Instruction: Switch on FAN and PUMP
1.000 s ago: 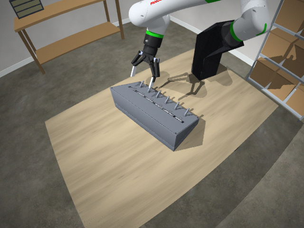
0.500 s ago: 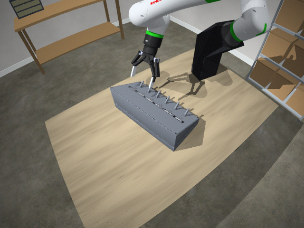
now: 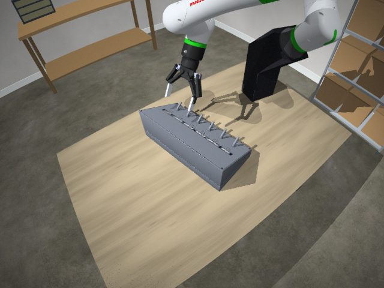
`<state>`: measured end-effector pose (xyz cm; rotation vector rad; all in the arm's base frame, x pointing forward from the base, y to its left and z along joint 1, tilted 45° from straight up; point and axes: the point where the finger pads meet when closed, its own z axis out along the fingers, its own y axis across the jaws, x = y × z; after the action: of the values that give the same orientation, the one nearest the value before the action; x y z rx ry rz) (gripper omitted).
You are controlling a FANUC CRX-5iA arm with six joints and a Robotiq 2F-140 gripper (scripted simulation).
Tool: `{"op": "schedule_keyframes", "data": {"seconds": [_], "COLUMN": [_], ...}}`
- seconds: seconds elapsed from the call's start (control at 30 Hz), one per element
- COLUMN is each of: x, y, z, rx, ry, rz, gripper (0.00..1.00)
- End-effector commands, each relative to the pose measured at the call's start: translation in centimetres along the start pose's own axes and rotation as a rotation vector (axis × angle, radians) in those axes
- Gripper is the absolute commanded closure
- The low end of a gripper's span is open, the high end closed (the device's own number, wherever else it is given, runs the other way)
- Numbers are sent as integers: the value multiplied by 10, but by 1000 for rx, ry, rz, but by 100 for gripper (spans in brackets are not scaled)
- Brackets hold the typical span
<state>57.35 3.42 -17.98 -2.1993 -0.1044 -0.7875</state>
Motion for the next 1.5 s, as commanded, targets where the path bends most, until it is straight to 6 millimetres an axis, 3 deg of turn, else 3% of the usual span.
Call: {"op": "schedule_keyframes", "data": {"seconds": [0.0,0.57,0.9,1.27,1.47], "x": [0,0,0,0,0], "y": [0,4,25,63,70], "z": [0,0,0,0,0], "rx": [0,0,0,0,0], "ry": [0,0,0,0,0], "rz": [0,0,0,0,0], "gripper": [0,0,0,0,0]}}
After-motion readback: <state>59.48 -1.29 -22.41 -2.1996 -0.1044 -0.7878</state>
